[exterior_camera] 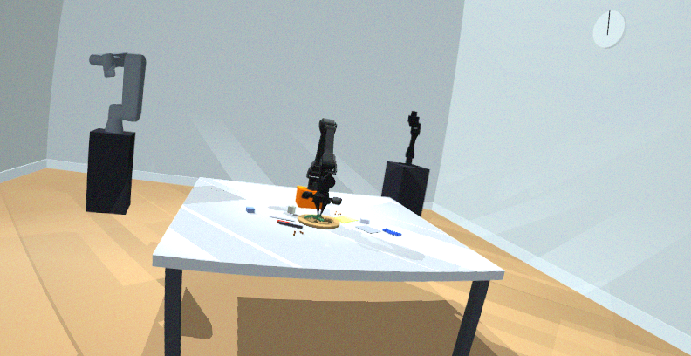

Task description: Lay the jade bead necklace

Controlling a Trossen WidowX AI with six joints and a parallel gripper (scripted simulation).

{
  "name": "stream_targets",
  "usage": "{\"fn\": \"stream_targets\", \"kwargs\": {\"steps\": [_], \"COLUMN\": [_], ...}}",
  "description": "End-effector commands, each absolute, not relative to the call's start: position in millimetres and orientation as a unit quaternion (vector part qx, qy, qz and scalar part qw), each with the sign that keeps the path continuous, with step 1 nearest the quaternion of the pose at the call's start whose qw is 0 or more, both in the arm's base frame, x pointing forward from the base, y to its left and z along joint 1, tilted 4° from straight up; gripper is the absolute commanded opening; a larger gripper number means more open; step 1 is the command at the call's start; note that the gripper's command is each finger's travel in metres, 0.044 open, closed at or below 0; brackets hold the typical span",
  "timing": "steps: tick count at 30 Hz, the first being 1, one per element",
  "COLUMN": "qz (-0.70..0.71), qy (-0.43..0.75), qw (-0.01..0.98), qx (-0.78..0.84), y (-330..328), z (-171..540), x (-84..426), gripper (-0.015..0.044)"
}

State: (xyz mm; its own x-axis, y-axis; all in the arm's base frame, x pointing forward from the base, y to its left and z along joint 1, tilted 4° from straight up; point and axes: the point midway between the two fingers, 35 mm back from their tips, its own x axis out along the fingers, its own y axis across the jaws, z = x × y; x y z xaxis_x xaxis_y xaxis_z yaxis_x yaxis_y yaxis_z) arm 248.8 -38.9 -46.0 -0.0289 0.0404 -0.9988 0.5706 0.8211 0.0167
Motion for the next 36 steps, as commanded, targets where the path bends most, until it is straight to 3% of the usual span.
{"fn": "stream_targets", "kwargs": {"steps": [1, 21, 36], "qz": [-0.200, -0.200, -0.199], "qy": [0.688, 0.688, 0.686], "qw": [0.661, 0.661, 0.662], "qx": [0.225, 0.225, 0.225], "y": [-34.3, -13.7, -14.2], "z": [-44.0, -51.1, -44.0], "x": [249.8, 250.6, 252.0], "gripper": [0.0000, 0.0000, 0.0394]}}
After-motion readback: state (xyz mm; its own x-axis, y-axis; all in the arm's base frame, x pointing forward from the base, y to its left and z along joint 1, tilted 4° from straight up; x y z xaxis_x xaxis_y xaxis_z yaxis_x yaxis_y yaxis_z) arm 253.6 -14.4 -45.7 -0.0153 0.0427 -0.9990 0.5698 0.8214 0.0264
